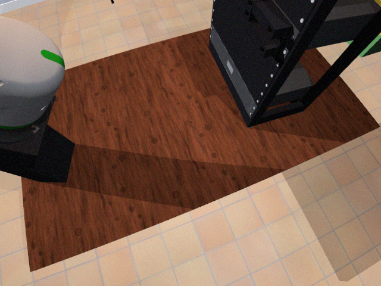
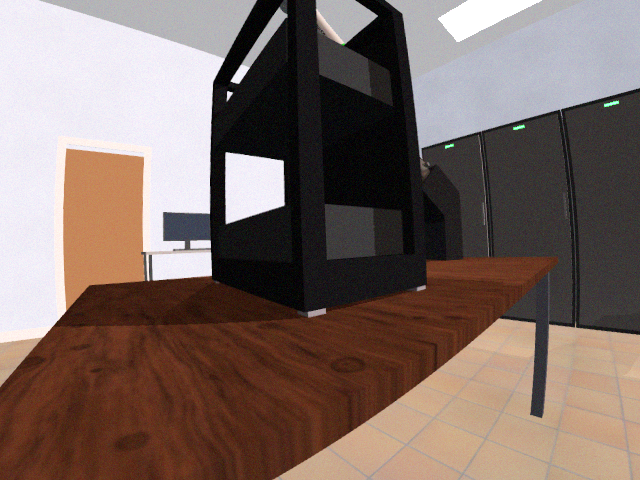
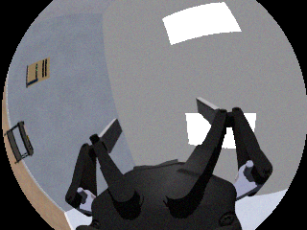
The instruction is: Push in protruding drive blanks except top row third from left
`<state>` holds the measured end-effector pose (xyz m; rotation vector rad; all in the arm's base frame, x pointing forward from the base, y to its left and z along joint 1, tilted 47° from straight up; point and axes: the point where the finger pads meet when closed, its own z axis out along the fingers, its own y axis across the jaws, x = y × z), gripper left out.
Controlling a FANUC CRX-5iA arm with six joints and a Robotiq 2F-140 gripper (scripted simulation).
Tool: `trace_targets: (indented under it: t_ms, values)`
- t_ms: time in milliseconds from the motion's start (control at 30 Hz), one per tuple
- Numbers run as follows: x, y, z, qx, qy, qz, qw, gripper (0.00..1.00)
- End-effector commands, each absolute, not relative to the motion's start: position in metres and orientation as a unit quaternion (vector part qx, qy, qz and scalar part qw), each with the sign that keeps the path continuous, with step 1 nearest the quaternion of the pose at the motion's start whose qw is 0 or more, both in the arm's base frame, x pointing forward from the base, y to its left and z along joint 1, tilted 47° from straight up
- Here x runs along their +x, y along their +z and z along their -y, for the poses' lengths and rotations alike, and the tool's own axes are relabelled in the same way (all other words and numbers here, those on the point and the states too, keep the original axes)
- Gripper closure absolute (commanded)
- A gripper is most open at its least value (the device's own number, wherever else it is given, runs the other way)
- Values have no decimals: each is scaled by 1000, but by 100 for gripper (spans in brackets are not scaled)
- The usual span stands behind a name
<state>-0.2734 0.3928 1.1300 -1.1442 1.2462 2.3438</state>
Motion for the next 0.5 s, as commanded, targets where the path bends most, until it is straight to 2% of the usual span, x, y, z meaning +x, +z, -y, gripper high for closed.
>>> trace_targets:
  t_ms: [0,100,467]
  values:
    - [-265,1110,-430,-392,786,-459,132,0]
    - [-262,1104,-440,-391,781,-467,134,0]
    - [-225,1024,-547,-385,714,-564,156,0]
